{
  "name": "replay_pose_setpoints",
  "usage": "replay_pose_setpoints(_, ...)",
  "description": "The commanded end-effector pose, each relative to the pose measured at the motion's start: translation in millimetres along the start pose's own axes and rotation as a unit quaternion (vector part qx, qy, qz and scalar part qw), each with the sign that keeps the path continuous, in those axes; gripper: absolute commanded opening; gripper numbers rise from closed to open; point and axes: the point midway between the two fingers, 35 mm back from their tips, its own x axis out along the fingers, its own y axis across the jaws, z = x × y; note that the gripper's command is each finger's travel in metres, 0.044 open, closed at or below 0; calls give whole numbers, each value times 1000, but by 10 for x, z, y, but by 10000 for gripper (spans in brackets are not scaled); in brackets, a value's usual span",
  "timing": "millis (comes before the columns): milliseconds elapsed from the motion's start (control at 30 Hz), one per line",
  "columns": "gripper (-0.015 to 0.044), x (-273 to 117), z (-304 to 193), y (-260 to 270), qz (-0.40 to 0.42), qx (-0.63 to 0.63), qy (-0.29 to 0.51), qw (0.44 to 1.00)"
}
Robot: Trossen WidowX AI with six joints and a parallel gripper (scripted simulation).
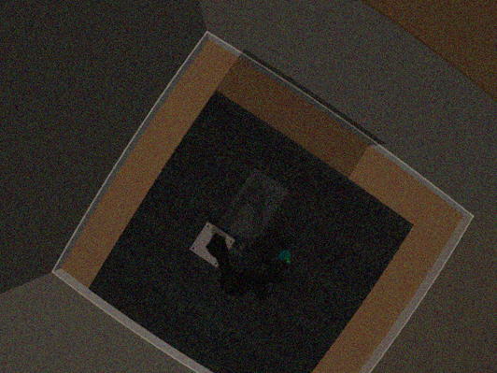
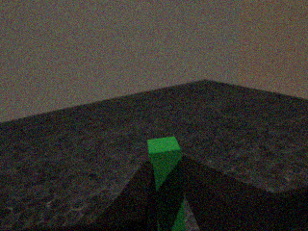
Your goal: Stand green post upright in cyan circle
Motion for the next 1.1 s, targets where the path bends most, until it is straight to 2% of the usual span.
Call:
replay_pose_setpoints(0,23,2,-133,48,2,8,1,1000)
replay_pose_setpoints(400,23,30,-375,69,0,3,0,1000)
replay_pose_setpoints(767,23,31,-380,69,0,3,0,1000)
replay_pose_setpoints(1067,259,31,-380,69,0,3,0,1000)
